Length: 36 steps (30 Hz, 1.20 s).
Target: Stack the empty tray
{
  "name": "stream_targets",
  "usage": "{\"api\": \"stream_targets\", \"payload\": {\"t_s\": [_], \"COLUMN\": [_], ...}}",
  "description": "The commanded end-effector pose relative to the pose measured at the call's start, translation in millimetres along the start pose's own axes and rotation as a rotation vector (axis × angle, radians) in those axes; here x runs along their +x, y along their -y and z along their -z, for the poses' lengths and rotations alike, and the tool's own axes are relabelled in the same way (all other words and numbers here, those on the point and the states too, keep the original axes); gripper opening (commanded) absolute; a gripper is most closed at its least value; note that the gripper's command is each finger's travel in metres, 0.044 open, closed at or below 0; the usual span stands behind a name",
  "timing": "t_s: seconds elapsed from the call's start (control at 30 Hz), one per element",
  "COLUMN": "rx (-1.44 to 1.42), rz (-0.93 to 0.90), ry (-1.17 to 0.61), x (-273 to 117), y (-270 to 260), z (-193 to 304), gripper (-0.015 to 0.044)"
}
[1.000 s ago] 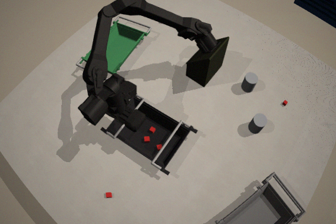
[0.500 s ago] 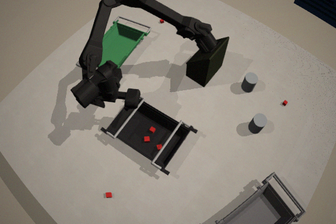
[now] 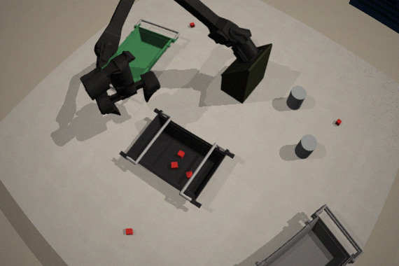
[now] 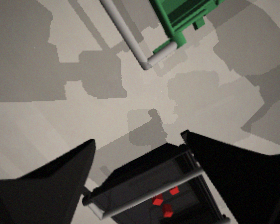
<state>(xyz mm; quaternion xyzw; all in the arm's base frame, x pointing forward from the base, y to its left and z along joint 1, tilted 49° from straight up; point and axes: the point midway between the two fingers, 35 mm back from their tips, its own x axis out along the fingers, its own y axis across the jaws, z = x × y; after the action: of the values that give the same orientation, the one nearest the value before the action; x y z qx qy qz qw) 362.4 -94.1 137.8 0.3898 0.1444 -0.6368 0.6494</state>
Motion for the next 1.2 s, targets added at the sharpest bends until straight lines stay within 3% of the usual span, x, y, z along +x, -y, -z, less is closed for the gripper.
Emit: {"api": "stream_targets", "payload": {"t_s": [0.0, 1.17], "rx": [-0.647, -2.147], "rz": [0.005, 0.061], "ry": [-0.011, 0.018], "x": [-4, -20], "y": [32, 137], "z": [-62, -160], "gripper": [0.0440, 0.0440]}}
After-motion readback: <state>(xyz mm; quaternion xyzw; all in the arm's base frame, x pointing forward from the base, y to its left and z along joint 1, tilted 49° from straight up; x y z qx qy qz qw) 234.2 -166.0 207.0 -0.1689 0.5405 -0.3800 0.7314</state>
